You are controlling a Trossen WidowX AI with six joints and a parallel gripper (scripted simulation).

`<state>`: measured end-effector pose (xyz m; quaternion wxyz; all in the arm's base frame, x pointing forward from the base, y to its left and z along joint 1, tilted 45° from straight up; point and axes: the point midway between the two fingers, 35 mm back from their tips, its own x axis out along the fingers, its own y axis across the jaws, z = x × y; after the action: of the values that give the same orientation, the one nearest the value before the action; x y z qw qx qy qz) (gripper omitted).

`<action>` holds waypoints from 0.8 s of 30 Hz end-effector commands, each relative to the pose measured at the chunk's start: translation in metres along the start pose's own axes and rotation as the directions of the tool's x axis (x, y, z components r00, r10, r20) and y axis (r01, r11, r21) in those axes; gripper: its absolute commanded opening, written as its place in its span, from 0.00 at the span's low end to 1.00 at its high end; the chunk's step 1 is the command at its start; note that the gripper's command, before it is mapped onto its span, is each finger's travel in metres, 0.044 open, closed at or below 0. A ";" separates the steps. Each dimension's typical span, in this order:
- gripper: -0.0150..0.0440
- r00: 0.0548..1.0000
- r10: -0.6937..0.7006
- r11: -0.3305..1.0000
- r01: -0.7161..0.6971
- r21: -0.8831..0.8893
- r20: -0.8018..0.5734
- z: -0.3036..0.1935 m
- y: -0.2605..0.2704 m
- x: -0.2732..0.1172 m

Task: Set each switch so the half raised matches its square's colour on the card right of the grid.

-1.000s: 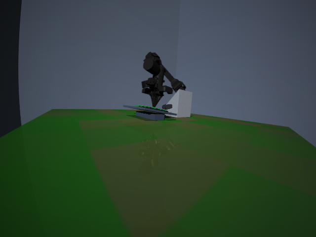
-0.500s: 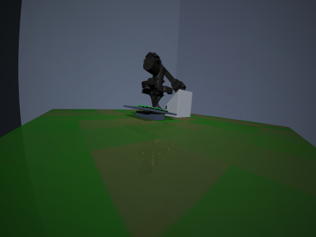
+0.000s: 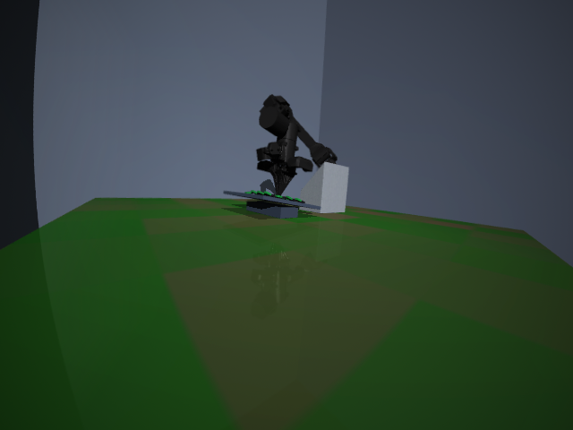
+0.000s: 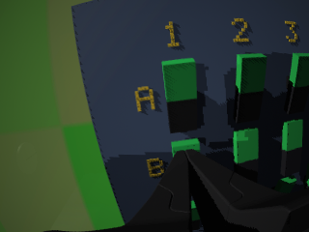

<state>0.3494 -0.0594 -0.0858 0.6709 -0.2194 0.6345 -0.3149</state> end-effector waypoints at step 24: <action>0.25 1.000 -0.001 1.000 0.002 -0.006 0.023 -0.043 0.000 -0.063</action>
<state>0.3136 -0.0120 -0.0441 0.6742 -0.2312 0.6293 -0.3099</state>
